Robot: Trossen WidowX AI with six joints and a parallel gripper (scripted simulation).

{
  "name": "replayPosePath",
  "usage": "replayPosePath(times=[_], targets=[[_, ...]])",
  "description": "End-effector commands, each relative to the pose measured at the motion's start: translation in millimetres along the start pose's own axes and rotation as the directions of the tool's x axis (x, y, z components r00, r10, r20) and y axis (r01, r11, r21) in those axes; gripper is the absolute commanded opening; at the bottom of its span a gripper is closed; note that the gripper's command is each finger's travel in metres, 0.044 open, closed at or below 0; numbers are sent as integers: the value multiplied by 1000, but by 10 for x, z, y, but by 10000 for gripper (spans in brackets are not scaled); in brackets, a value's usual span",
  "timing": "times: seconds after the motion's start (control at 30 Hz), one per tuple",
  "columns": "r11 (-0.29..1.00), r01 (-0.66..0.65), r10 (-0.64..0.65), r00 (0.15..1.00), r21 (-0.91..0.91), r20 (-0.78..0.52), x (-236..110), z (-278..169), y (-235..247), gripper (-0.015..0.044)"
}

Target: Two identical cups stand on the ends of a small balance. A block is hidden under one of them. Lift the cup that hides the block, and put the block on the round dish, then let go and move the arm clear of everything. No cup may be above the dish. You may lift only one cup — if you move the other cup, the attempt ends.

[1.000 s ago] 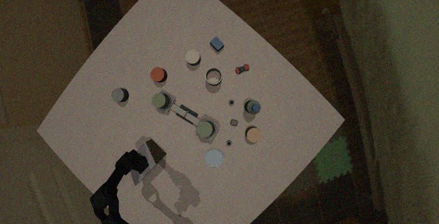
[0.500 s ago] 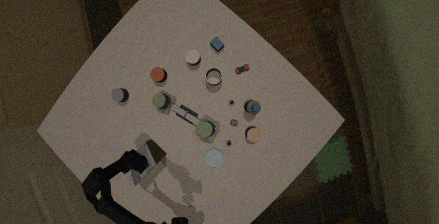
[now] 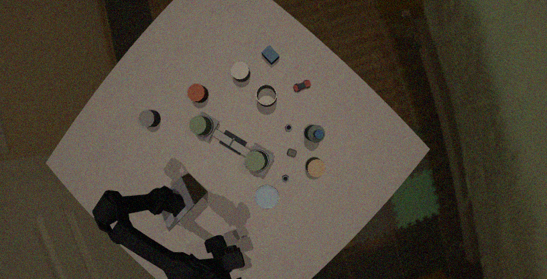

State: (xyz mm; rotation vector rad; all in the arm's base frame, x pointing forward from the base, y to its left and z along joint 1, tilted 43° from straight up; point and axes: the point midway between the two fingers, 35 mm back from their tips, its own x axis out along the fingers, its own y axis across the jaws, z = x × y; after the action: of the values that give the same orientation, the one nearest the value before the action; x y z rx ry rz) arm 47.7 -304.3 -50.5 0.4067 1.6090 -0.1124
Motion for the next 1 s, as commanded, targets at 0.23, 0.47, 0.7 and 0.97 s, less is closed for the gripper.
replayPosePath(times=[0.23,0.47,0.7,0.97], targets=[[953,-232,270,941,-194,204,-150,286,964,440],[885,-348,440,841,-309,314,-311,389,1577,440],[803,-433,586,701,-410,407,-513,432,2140,440],[712,-493,703,510,-501,496,-766,419,2680,440]])
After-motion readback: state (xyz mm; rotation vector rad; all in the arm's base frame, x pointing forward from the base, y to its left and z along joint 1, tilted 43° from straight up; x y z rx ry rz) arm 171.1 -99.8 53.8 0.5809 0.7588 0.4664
